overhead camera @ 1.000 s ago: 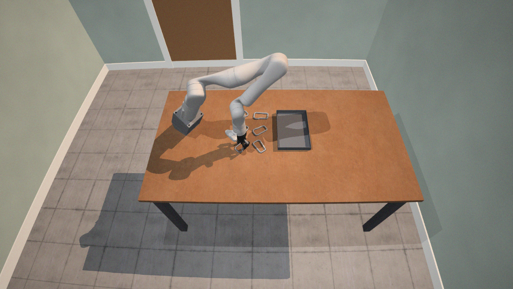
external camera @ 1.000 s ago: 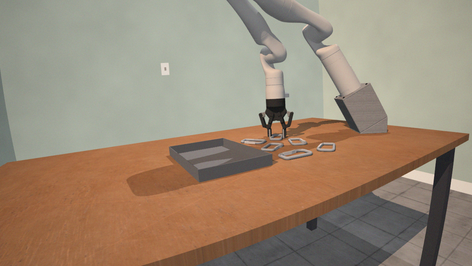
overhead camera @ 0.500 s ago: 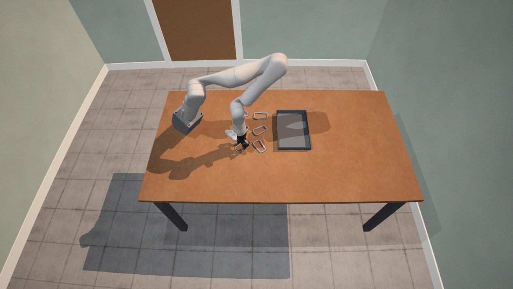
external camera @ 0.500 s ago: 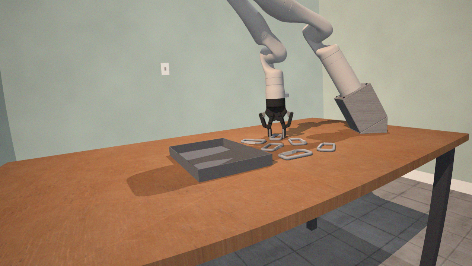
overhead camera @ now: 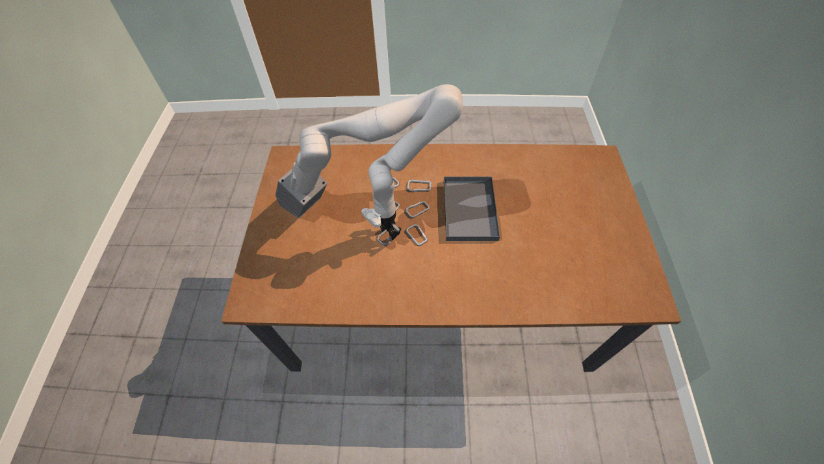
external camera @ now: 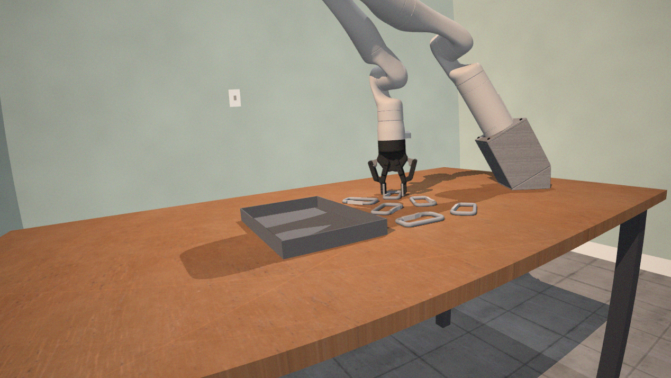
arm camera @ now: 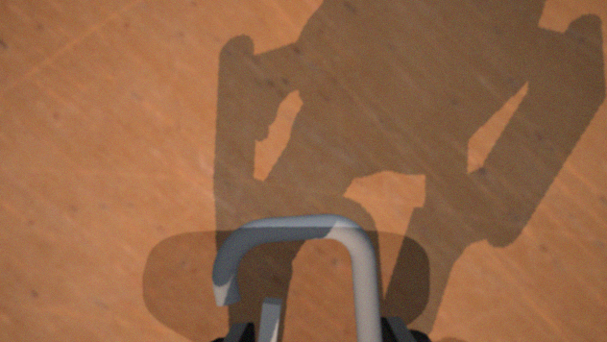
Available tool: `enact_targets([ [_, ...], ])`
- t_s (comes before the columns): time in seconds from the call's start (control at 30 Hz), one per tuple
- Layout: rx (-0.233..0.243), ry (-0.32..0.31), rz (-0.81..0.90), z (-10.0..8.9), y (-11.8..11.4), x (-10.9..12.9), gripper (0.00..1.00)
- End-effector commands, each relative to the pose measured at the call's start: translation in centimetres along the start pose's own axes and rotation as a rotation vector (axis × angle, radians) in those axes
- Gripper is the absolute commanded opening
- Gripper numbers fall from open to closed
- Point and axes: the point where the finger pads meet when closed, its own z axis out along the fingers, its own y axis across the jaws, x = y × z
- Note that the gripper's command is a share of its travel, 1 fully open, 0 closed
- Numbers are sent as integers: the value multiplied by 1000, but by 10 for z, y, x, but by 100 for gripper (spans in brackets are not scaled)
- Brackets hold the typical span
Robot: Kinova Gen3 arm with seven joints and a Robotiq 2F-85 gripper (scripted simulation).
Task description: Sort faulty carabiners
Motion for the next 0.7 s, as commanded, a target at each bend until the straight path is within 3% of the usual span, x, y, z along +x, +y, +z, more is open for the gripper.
enact_targets([
  [0.0,1,-1,0,0,0,0,53],
  [0.37,1,-1,0,0,0,0,53],
  [0.4,0,0,0,0,0,0,100],
  [0.67,0,0,0,0,0,0,100],
])
